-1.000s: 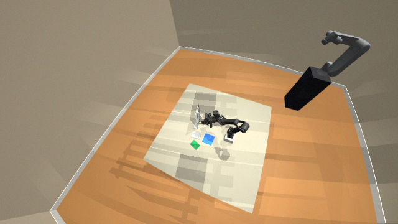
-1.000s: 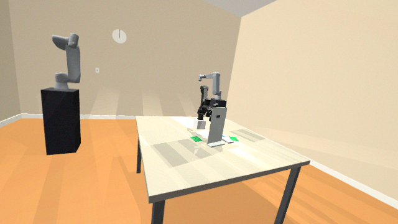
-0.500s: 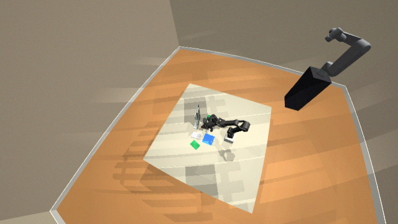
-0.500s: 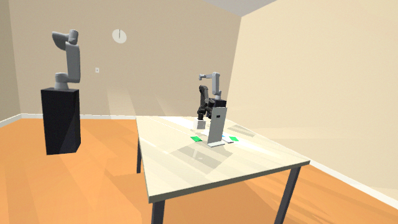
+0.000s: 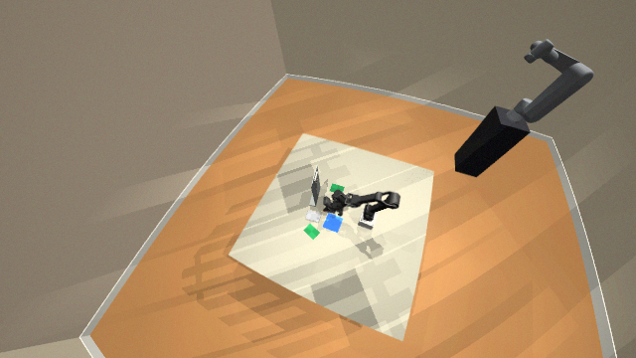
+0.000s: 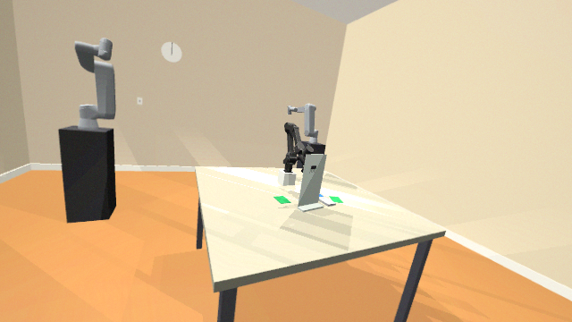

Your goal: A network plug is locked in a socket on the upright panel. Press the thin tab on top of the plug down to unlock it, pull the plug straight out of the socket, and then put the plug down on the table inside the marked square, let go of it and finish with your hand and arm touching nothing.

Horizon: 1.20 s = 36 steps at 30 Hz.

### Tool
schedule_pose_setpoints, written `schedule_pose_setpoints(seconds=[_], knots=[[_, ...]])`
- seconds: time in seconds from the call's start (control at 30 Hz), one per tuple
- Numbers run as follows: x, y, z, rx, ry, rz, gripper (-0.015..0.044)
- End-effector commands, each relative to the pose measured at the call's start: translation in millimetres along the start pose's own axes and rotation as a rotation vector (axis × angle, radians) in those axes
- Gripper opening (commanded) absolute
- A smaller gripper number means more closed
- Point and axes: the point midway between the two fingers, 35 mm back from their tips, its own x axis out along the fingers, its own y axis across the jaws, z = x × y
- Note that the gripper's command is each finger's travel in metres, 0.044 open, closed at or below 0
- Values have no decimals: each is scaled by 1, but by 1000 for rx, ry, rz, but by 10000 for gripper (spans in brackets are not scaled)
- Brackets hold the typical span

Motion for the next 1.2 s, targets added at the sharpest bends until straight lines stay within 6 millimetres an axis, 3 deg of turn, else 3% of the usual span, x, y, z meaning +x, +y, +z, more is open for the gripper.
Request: schedule_pose_setpoints(seconds=[0.0,0.83,1.17], knots=[[1,-9,-6,-21,-12,-38,0],[-3,-80,-34,-202,-107,-316,0],[0,-85,-33,-208,-109,-323,0]])
